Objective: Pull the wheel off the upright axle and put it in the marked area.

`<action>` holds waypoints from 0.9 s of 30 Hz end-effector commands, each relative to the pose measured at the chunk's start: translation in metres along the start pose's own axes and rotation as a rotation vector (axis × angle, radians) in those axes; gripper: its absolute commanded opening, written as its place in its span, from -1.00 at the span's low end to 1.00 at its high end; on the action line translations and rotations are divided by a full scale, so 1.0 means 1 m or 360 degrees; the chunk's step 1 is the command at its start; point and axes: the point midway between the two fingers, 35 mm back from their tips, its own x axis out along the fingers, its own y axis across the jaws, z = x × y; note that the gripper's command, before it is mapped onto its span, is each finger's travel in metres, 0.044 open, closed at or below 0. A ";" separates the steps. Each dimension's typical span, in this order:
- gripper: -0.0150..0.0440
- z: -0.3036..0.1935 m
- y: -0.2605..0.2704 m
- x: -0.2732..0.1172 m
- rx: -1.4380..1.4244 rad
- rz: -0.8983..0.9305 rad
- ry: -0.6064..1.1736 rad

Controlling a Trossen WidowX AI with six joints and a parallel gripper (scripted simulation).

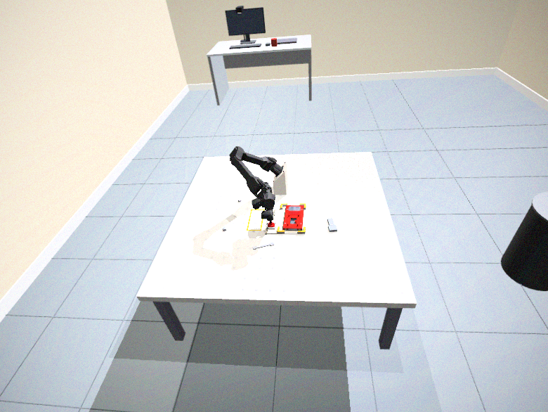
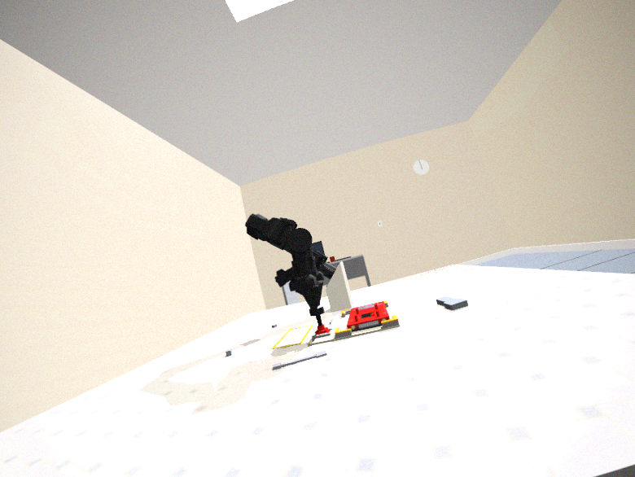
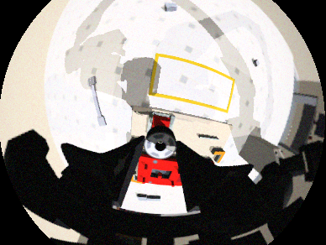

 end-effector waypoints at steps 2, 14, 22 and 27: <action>-0.49 0.001 0.000 -0.002 0.0010 0.0002 0.0005; -0.49 0.000 0.000 -0.020 0.0009 0.0003 0.0006; -0.49 -0.001 -0.002 -0.033 -0.0009 -0.0002 -0.0001; -0.49 0.015 -0.009 -0.035 -0.0007 -0.0001 0.0002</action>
